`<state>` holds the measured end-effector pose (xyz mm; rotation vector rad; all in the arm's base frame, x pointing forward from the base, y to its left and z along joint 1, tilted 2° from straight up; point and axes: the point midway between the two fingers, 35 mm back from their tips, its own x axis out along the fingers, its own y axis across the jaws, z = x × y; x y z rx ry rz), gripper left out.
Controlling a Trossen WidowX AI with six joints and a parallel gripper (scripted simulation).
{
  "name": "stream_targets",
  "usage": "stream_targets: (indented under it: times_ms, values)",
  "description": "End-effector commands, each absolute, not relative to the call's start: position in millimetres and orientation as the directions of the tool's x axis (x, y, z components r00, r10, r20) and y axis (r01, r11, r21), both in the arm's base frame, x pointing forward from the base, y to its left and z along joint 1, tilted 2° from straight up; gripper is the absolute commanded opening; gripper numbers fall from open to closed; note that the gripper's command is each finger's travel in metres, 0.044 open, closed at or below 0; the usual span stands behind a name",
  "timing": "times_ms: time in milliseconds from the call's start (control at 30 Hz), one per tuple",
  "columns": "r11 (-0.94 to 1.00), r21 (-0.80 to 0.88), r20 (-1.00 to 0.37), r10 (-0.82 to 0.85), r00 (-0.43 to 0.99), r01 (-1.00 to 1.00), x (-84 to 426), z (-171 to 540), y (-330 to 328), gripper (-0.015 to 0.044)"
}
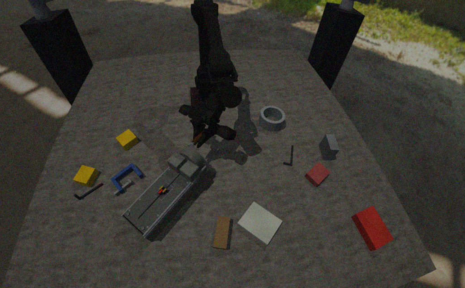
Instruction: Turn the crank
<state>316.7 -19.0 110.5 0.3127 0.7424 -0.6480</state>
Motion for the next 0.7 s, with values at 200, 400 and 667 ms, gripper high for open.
stream_targets:
  times_ms: [200, 400, 667]
  values:
    - [0.768, 0.051, -0.701, -0.428, 0.570, 0.639, 321.3, 117.8, -13.0, 0.0000]
    - [0.768, 0.051, -0.701, -0.428, 0.570, 0.639, 322.0, 118.2, -12.1, 0.0000]
    - [0.768, 0.051, -0.701, -0.428, 0.570, 0.639, 322.6, 118.5, -11.3, 0.0000]
